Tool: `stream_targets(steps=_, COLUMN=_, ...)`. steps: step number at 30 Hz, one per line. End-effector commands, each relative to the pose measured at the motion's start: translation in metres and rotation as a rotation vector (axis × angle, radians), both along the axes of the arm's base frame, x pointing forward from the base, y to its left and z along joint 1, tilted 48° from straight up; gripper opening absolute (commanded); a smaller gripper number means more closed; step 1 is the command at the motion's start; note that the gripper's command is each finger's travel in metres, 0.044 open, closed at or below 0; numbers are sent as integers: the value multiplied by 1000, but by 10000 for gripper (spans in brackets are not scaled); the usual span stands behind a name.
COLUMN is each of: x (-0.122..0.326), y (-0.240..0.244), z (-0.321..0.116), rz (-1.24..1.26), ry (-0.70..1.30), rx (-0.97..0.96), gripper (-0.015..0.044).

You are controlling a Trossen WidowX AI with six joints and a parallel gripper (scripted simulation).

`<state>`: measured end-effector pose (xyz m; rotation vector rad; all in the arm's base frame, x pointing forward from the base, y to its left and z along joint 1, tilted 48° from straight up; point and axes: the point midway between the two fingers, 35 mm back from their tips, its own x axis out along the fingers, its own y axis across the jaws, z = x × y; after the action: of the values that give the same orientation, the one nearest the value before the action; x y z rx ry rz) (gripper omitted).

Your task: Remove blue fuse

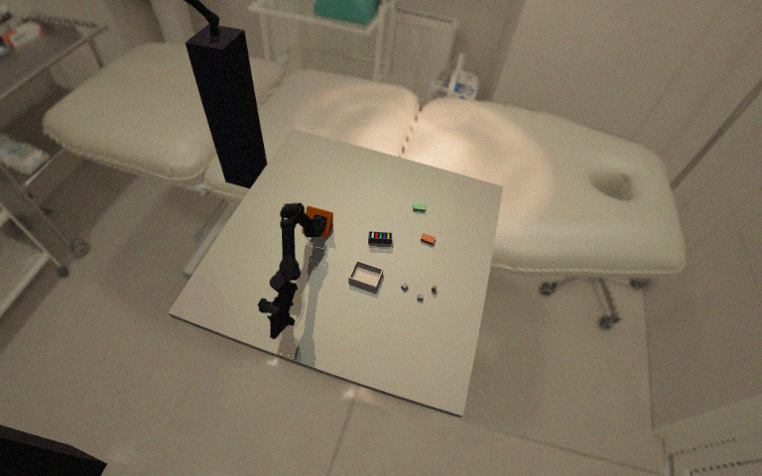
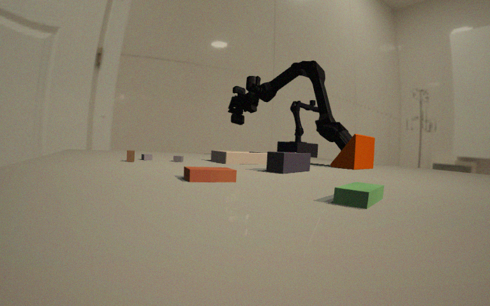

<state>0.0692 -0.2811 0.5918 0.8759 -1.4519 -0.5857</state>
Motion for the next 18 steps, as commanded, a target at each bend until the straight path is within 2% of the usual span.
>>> stream_targets(steps=1, x=44, y=-27, z=-33, rz=101, ry=24, rx=146, gripper=70)
stream_targets(steps=9, x=155, y=-48, z=-119, rz=308, ry=140, rx=442, gripper=70)
stream_targets(steps=18, x=268, y=-7, z=-230, rz=482, ry=358, rx=766, gripper=70)
